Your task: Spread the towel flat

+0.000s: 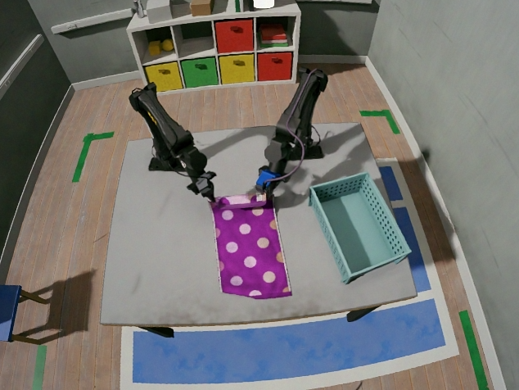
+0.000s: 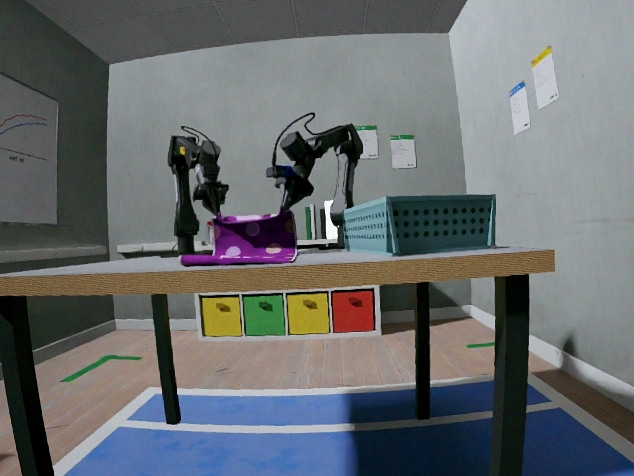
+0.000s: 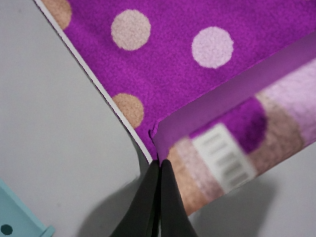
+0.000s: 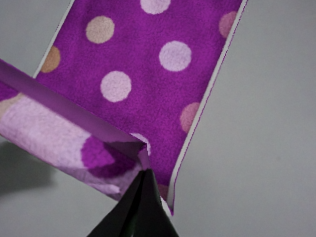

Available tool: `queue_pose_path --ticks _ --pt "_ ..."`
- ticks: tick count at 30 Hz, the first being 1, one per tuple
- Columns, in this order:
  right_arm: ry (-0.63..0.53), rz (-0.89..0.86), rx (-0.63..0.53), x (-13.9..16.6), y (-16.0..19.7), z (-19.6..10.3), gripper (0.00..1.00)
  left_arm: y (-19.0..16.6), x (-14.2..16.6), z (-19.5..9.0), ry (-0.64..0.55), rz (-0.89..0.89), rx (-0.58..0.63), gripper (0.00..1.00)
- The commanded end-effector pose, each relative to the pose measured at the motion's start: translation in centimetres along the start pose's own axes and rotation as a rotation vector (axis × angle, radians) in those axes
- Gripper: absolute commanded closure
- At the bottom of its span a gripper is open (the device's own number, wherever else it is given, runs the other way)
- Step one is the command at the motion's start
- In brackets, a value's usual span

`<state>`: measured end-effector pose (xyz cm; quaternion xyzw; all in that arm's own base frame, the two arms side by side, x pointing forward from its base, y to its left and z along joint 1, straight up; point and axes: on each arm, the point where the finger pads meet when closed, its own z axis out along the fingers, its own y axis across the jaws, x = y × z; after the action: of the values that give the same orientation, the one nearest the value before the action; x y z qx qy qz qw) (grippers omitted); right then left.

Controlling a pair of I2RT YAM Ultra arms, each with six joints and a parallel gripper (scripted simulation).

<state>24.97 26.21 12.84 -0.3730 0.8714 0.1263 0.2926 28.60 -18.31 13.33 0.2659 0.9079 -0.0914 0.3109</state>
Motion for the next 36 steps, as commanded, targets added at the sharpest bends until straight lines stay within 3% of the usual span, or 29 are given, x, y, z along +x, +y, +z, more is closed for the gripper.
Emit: queue_pose_path --ticks 1,3,4,6,7,9,10,14,15,17,18,20,21,22,24,25,26,29,30,31,32,35,36 --pt "0.035 0.047 0.044 -3.8 -2.5 -1.9 1.0 1.8 -3.7 -1.4 0.047 -0.04 -0.032 1.0" --pt "0.035 0.047 0.046 -3.8 -2.5 -1.9 1.0 1.8 -3.7 -1.4 0.047 -0.04 -0.033 1.0" --pt "0.035 0.077 0.067 -6.8 -4.0 -3.0 1.0 2.9 -6.9 -2.3 0.046 -0.06 -0.048 1.0" --pt "0.035 0.077 0.067 -6.8 -4.0 -3.0 1.0 2.9 -6.9 -2.3 0.046 -0.06 -0.048 1.0" --pt "0.034 0.106 0.086 -9.9 -5.6 -4.2 1.0 4.0 -10.2 -3.3 0.046 -0.079 -0.062 1.0" --pt "0.034 0.106 0.084 -9.9 -5.6 -4.2 1.0 4.0 -10.2 -3.3 0.046 -0.079 -0.062 1.0" --pt "0.034 0.132 0.103 -13.0 -7.2 -5.4 1.0 5.1 -13.5 -4.3 0.045 -0.097 -0.075 1.0" --pt "0.034 0.124 0.095 -13.0 -6.7 -5.4 1.0 4.5 -13.6 -4.2 0.045 -0.085 -0.066 1.0" --pt "-0.022 0.153 0.121 -16.1 -8.8 -6.6 1.0 6.3 -16.9 -5.3 0.013 -0.111 -0.087 1.0" --pt "-0.022 0.153 0.124 -16.1 -8.9 -6.6 1.0 6.3 -16.9 -5.3 0.013 -0.111 -0.088 1.0" --pt "-0.104 0.153 0.13 -19.3 -10.3 -7.8 1.0 7.3 -20.3 -6.2 -0.07 -0.112 -0.093 1.0" --pt "-0.136 0.17 0.154 -19.2 -10.6 -7.8 1.0 7.5 -20.3 -6.2 -0.092 -0.121 -0.109 1.0" --pt "-0.219 0.16 0.154 -22.3 -11.9 -9.0 1.0 8.4 -23.6 -7.2 -0.176 -0.115 -0.107 1.0" --pt "-0.352 0.173 0.189 -23.4 -12.1 -11.1 1.0 8.6 -24.6 -9.2 -0.311 -0.123 -0.138 1.0" --pt "-0.309 0.173 0.186 -22.1 -12.1 -9.7 1.0 8.6 -23.4 -7.9 -0.269 -0.126 -0.135 1.0" --pt "-0.398 0.16 0.189 -26.0 -13.6 -10.4 1.0 9.6 -27.5 -8.4 -0.359 -0.114 -0.132 1.0" --pt "-0.447 0.176 0.214 -25.1 -13.6 -10.9 1.0 9.7 -26.6 -8.9 -0.412 -0.127 -0.155 1.0" --pt "-0.447 0.176 0.214 -25.1 -13.6 -10.9 1.0 9.7 -26.6 -8.9 -0.412 -0.127 -0.155 1.0" --pt "-0.411 0.176 0.211 -24.7 -13.8 -9.0 1.0 9.8 -26.2 -7.0 -0.376 -0.13 -0.152 1.0" --pt "-0.416 0.175 0.211 -24.8 -13.8 -9.2 1.0 9.8 -26.2 -7.0 -0.376 -0.13 -0.152 1.0" --pt "-0.534 0.169 0.236 -28.7 -15.3 -11.6 1.0 10.9 -30.5 -9.4 -0.501 -0.123 -0.169 1.0" --pt "-0.552 0.175 0.239 -28.7 -15.3 -11.6 1.0 10.9 -30.5 -9.4 -0.524 -0.127 -0.172 1.0" --pt "-0.633 0.168 0.259 -31.3 -16.7 -12.7 1.0 11.8 -33.3 -10.3 -0.607 -0.124 -0.186 1.0"
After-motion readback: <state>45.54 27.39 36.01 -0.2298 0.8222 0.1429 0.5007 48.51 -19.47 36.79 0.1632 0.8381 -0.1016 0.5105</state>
